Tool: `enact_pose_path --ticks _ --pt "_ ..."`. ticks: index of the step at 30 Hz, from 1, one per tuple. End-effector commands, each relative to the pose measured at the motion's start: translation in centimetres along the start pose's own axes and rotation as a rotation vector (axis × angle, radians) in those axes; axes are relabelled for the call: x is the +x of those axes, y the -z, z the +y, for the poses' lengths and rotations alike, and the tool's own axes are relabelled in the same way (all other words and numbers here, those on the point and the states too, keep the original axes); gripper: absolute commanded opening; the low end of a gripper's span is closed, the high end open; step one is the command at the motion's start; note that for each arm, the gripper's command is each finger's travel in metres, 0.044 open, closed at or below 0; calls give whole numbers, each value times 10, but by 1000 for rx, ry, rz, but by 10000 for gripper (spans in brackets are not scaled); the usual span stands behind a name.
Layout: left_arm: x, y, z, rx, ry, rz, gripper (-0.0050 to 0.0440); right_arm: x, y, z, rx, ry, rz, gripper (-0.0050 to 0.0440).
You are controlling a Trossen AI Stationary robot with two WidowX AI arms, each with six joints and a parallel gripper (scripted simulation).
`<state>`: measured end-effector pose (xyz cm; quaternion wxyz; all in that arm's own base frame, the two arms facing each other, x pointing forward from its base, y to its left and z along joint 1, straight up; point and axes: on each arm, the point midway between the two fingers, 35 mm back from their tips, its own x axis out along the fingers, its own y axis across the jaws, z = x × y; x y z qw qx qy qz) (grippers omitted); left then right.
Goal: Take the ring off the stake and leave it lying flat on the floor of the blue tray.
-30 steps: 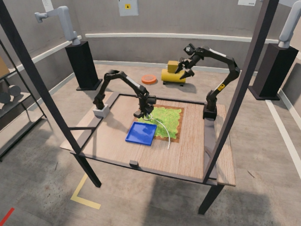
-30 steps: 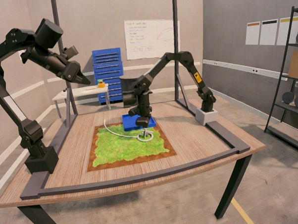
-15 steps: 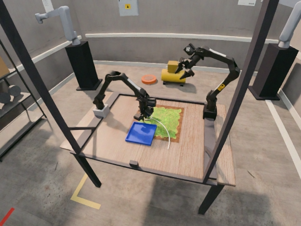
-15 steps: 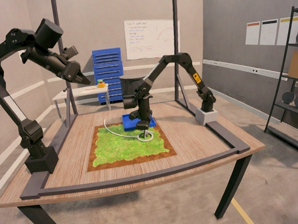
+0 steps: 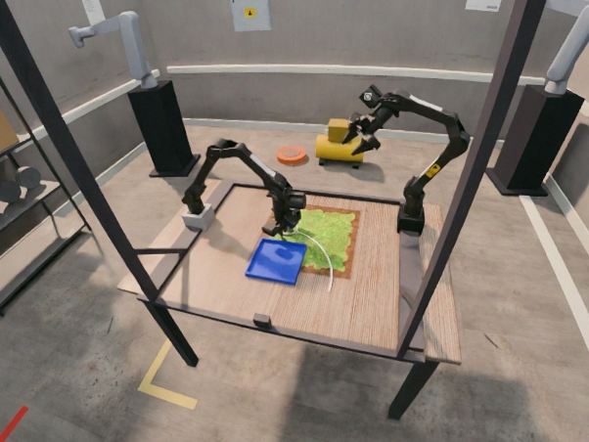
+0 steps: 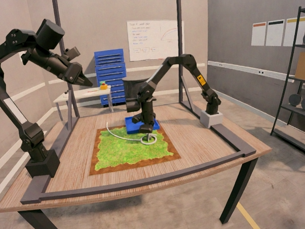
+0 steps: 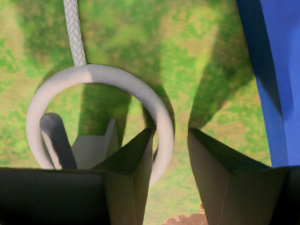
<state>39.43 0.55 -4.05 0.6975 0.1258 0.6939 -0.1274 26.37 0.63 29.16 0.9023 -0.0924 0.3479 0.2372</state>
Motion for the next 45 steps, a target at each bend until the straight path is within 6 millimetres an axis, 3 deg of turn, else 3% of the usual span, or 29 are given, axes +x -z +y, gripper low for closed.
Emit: enact_pose_path --ticks 1,5,12,19,26,36,41,45 --pt "-3 -1 1 -6 -6 -7 66 -3 -3 0 -6 6 -9 440" --pt "-10 -5 3 -3 -14 -27 46 -3 -3 0 -6 6 -9 440" --pt "-3 -2 0 -4 -7 -8 6 -3 -3 0 -6 6 -9 440" --pt "-4 -5 -1 -4 -8 -13 -1 -3 -3 0 -6 6 -9 440" --pt "-31 4 3 -2 -16 -30 -4 -3 -3 0 -6 6 -9 440" --pt "-28 2 3 -3 -14 -27 -50 -3 -3 0 -6 6 -9 440" --pt "-25 2 3 0 -12 -20 -50 -3 -3 0 -6 6 -9 440" --pt "-26 -10 4 -4 -12 -21 -50 -3 -3 0 -6 6 -9 440"
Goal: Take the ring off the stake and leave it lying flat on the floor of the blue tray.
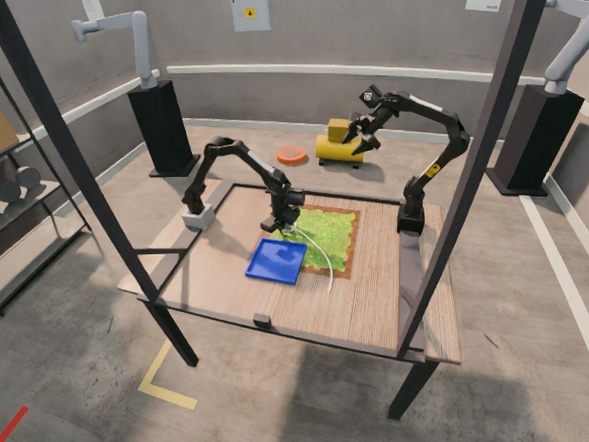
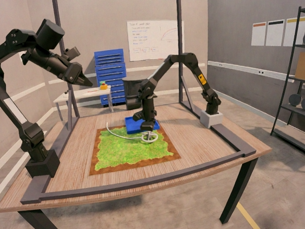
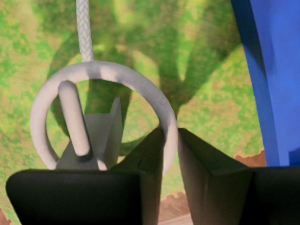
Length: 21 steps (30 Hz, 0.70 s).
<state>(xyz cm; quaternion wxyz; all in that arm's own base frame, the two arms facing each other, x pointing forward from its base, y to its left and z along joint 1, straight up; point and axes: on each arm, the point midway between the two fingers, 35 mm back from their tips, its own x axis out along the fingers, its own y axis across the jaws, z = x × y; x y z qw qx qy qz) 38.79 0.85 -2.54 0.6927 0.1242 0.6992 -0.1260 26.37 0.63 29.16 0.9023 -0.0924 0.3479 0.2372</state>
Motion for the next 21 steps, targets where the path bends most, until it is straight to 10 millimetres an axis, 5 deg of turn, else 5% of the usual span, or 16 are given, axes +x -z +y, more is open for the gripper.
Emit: enact_pose_path --ticks 1,21 --pt "-11 -19 3 0 -14 -35 -50 -3 -3 0 -6 6 -9 440" --pt "-15 -18 4 1 -17 -42 -50 -3 -3 0 -6 6 -9 440"
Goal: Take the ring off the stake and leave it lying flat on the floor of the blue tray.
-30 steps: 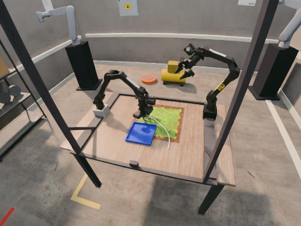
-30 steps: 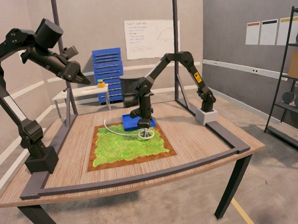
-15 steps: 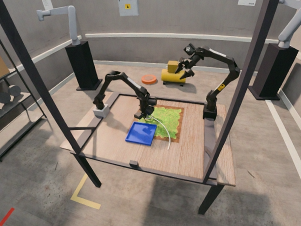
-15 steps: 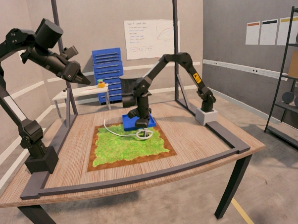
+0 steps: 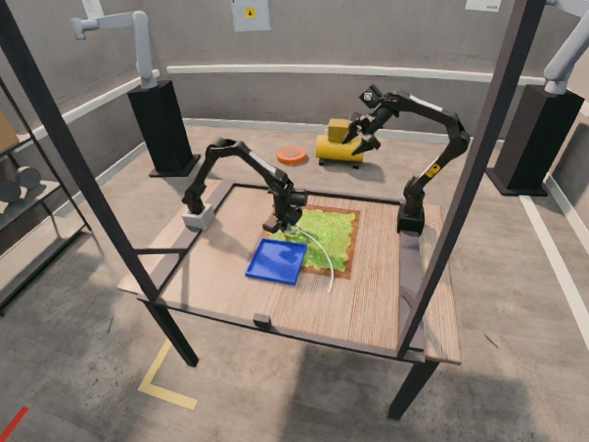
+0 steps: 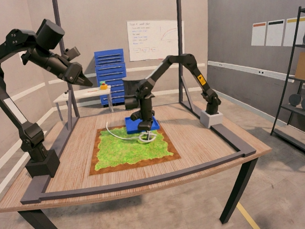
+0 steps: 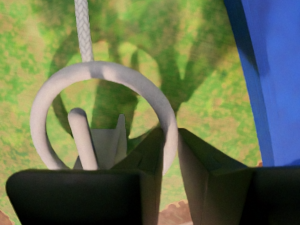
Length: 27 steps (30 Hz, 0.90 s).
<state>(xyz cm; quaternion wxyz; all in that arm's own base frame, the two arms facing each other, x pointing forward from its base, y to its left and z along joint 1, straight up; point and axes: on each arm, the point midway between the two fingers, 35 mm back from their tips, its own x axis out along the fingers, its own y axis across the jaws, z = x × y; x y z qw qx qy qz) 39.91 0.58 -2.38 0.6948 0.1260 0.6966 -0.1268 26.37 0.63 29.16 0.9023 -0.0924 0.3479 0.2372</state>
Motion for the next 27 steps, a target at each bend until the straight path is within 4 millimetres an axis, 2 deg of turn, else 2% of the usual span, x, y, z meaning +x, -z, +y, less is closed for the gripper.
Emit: enact_pose_path --ticks 1,27 --pt "-13 -9 4 -6 -15 -37 -50 -3 -3 0 -6 6 -9 440" --pt "-26 7 3 -3 -42 -425 -50 -3 -3 0 -6 6 -9 440"
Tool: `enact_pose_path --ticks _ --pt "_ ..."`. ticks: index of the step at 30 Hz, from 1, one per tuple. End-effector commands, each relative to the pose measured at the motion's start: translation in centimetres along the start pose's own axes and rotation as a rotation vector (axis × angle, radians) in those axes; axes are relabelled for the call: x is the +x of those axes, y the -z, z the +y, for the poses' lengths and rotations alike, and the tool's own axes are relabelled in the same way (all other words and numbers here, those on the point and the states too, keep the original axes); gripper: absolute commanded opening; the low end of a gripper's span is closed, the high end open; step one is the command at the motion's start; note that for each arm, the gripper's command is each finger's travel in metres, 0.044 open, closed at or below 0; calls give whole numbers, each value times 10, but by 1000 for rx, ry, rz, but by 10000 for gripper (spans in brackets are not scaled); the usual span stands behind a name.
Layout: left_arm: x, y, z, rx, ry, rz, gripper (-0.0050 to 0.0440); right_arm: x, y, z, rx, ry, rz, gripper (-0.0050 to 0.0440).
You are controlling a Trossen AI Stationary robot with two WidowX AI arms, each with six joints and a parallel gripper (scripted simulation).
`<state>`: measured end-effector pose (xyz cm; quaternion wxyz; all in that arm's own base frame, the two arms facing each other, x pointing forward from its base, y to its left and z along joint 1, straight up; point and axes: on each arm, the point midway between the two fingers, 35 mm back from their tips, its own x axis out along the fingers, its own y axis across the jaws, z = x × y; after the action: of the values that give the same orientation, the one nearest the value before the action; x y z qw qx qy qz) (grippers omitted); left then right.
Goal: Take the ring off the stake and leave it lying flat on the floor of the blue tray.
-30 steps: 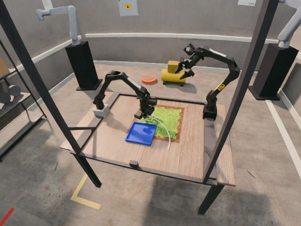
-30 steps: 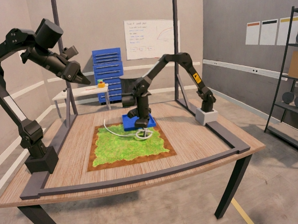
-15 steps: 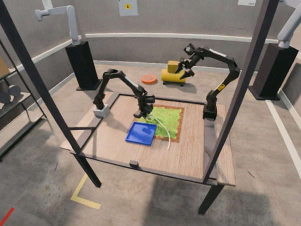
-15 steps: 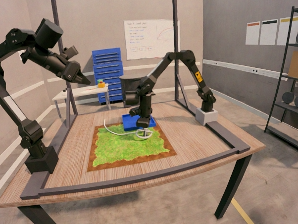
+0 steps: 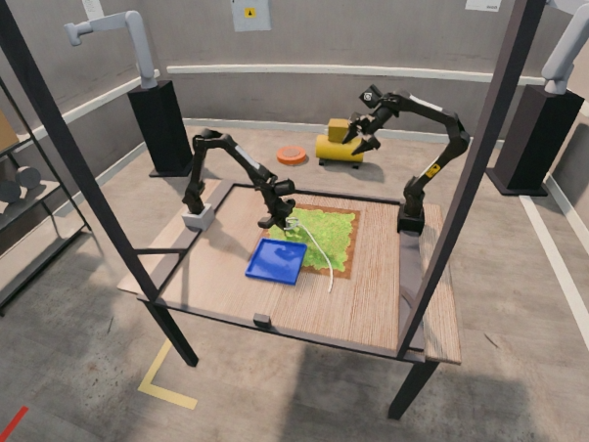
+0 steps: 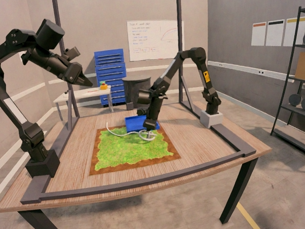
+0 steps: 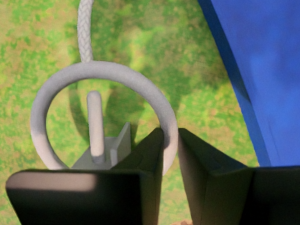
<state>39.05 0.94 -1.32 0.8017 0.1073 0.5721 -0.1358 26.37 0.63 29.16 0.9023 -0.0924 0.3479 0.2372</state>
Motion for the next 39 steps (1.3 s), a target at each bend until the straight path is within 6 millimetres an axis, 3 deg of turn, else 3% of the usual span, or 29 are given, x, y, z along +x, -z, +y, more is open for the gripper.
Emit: enact_pose_path --ticks 1,11,27,39 --pt "-14 -7 3 8 -21 -106 -50 -3 -3 0 -6 6 -9 440" --pt "-17 -5 3 6 -28 -216 -50 -3 -3 0 -6 6 -9 440" --pt "-17 -6 3 8 -30 -218 -50 -3 -3 0 -6 6 -9 440" --pt "-21 22 3 8 -29 -215 -50 -3 -3 0 -6 6 -9 440"
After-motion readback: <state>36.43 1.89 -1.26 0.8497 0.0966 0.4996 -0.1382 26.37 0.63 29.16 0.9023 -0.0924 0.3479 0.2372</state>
